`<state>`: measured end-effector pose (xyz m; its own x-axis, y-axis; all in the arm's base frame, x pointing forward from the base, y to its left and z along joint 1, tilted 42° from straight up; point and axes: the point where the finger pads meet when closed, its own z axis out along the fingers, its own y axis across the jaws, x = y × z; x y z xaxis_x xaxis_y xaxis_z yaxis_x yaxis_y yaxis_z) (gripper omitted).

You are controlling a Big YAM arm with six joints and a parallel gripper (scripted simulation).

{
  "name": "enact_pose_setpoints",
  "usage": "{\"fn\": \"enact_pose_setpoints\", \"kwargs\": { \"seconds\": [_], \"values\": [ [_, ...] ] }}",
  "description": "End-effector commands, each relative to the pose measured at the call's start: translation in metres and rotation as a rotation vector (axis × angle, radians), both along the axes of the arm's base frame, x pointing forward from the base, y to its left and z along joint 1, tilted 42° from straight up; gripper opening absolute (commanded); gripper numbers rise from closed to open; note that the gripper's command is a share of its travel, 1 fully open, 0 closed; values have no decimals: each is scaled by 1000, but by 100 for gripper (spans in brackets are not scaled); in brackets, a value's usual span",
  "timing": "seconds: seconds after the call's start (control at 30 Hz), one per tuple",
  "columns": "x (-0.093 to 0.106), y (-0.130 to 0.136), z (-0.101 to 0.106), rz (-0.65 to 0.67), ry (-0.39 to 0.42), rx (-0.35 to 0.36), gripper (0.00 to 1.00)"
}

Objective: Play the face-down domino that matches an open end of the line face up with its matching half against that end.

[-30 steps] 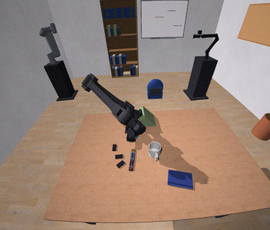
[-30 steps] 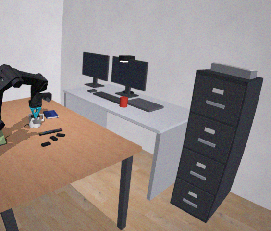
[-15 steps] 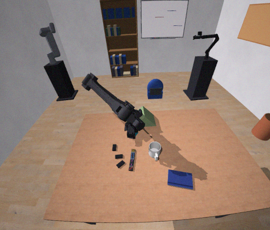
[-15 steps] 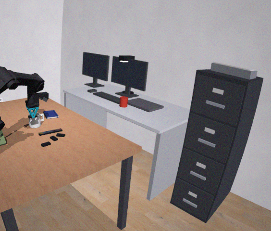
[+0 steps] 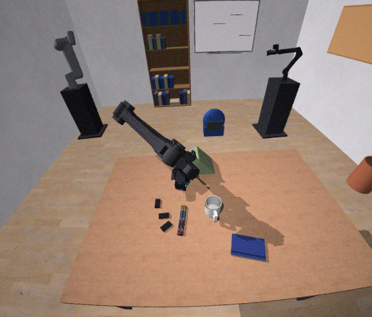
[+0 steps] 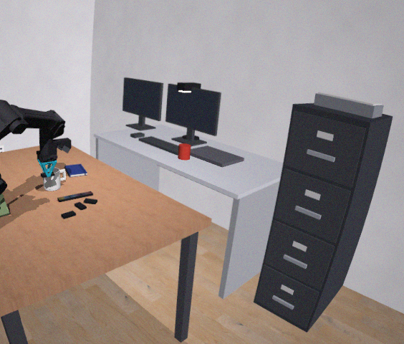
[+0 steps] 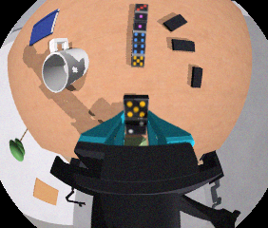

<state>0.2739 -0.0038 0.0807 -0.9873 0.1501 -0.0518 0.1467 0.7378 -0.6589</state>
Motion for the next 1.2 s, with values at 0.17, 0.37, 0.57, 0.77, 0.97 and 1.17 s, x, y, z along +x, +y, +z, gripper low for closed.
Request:
{"fn": "enact_pose_setpoints", "kwargs": {
  "seconds": [0.17, 0.37, 0.57, 0.77, 0.97, 1.17],
  "values": [
    [7, 10, 7, 10, -68, 3, 22],
    [3, 2, 3, -5, -30, -4, 22],
    [5, 7, 5, -2, -67, -3, 22],
    [7, 9, 6, -1, -85, -2, 22],
    [3, -3, -3, -15, -52, -9, 22],
    [5, -11, -16, -8, -82, -5, 22]
  ]
}}
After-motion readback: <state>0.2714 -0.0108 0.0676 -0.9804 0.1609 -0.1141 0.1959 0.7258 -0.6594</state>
